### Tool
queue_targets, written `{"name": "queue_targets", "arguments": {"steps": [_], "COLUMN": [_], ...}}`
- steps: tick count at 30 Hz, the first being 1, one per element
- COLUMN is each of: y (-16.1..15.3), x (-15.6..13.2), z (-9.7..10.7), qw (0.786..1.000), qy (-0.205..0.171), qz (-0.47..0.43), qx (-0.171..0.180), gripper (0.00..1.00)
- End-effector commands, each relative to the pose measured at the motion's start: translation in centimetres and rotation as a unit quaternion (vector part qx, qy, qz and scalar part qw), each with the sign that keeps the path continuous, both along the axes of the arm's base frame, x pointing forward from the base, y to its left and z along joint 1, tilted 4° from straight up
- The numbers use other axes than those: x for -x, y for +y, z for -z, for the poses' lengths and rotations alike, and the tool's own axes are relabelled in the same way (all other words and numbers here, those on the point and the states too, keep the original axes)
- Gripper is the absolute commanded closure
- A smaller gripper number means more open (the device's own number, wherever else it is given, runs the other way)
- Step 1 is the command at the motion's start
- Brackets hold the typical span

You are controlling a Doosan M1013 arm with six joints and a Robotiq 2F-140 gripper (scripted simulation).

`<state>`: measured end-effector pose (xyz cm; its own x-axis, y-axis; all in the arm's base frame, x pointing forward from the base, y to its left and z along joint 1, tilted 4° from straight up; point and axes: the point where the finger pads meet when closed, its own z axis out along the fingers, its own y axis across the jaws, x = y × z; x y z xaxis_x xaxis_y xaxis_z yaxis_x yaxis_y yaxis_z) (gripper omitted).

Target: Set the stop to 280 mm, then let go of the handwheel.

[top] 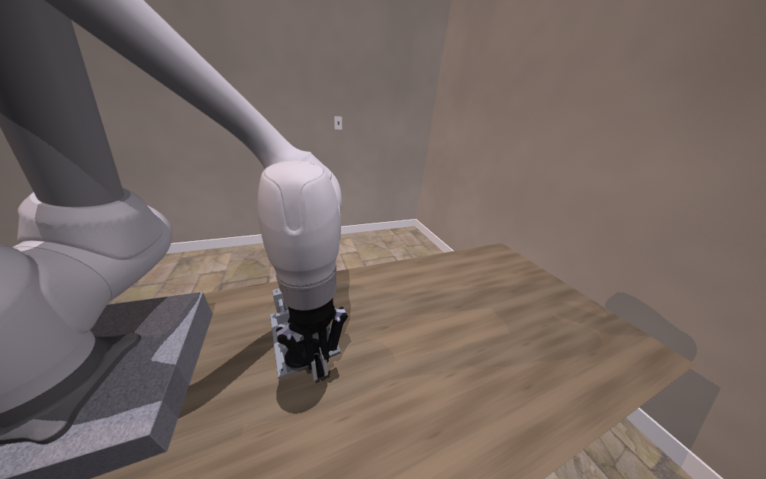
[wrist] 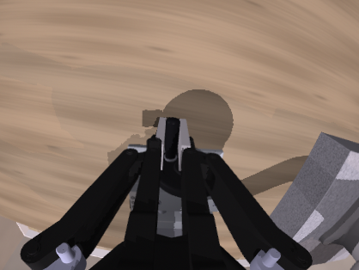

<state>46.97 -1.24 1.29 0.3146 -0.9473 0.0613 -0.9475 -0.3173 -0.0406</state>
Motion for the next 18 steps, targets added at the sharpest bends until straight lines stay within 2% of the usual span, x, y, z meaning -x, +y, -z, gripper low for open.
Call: {"name": "queue_targets", "arguments": {"steps": [1,18], "y": [0.1,0.3], "x": [-0.3,-0.5], "z": [-0.5,-1.9], "qw": [1.000,1.000], "qy": [0.000,0.000], "qz": [0.000,0.000], "qx": [0.000,0.000], "gripper": [0.96,0.96]}}
